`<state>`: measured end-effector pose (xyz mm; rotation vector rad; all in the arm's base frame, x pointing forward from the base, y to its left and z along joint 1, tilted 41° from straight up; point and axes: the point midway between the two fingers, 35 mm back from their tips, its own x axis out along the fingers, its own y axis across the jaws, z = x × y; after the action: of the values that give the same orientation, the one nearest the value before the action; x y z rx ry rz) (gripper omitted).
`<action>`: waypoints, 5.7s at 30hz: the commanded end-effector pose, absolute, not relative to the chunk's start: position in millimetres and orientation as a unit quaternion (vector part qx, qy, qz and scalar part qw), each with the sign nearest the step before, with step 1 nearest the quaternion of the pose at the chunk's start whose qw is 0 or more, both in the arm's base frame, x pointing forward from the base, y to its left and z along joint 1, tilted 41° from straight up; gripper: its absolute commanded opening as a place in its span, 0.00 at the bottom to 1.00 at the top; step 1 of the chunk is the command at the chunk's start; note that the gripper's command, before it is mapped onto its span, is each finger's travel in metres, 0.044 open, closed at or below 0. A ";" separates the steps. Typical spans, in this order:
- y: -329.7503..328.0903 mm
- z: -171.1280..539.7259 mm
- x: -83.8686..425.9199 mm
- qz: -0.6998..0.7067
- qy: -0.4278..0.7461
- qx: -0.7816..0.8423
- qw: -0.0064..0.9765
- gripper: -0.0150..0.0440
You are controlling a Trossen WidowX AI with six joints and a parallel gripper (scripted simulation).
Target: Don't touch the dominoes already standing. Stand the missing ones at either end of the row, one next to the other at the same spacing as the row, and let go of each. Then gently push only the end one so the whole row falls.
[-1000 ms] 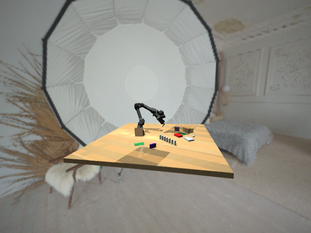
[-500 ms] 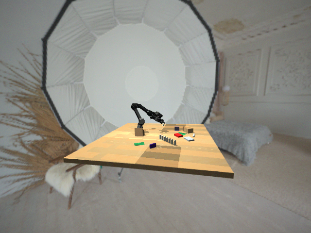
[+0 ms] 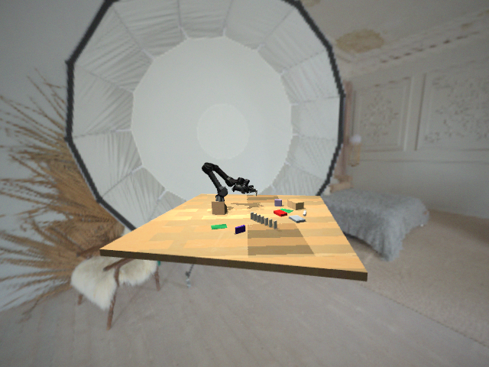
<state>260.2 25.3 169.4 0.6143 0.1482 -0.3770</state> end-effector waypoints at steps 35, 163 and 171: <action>37.6 156.9 256.0 -0.189 0.017 0.354 0.916 0.44; 31.2 140.2 284.2 0.117 0.656 0.377 0.643 1.00; 66.2 100.9 288.9 0.118 0.656 0.378 0.643 1.00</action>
<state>289.2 60.0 108.3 0.8513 1.4947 0.2697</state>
